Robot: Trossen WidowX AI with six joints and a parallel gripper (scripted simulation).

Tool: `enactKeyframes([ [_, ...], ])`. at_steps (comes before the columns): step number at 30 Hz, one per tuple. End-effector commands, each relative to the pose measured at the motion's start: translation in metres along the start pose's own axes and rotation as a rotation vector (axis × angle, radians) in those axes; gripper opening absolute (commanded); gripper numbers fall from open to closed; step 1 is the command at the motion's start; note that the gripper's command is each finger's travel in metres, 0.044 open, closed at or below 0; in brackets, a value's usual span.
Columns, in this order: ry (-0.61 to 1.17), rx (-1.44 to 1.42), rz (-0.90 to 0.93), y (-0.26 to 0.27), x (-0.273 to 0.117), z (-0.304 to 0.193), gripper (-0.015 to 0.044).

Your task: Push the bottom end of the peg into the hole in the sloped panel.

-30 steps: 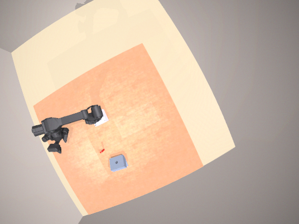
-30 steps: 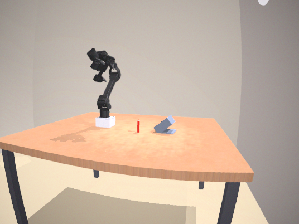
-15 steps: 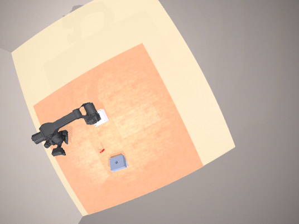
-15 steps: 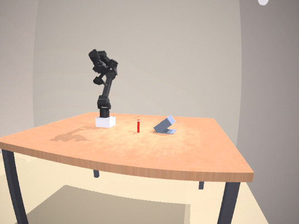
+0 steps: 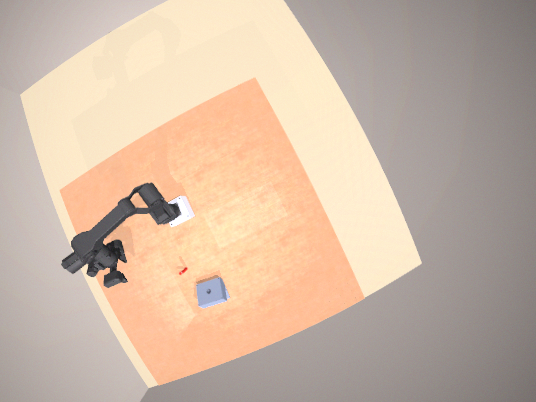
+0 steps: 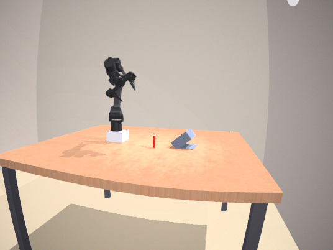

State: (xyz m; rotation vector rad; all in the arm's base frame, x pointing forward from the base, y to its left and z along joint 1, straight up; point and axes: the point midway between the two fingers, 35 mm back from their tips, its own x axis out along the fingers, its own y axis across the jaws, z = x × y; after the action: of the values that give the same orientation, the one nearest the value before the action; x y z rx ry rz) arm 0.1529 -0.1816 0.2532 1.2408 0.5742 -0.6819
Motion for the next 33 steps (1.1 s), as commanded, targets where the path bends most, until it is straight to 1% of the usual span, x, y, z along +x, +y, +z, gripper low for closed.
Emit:
enactKeyframes([
  [1, 0.043, -0.047, -0.031, -0.002, 0.013, -0.002, 0.0440],
  [23, 0.240, -0.310, -0.160, 0.003, 0.075, -0.021, 0.0440],
  [33, 0.328, -0.413, -0.197, 0.009, 0.100, -0.039, 0.0440],
])
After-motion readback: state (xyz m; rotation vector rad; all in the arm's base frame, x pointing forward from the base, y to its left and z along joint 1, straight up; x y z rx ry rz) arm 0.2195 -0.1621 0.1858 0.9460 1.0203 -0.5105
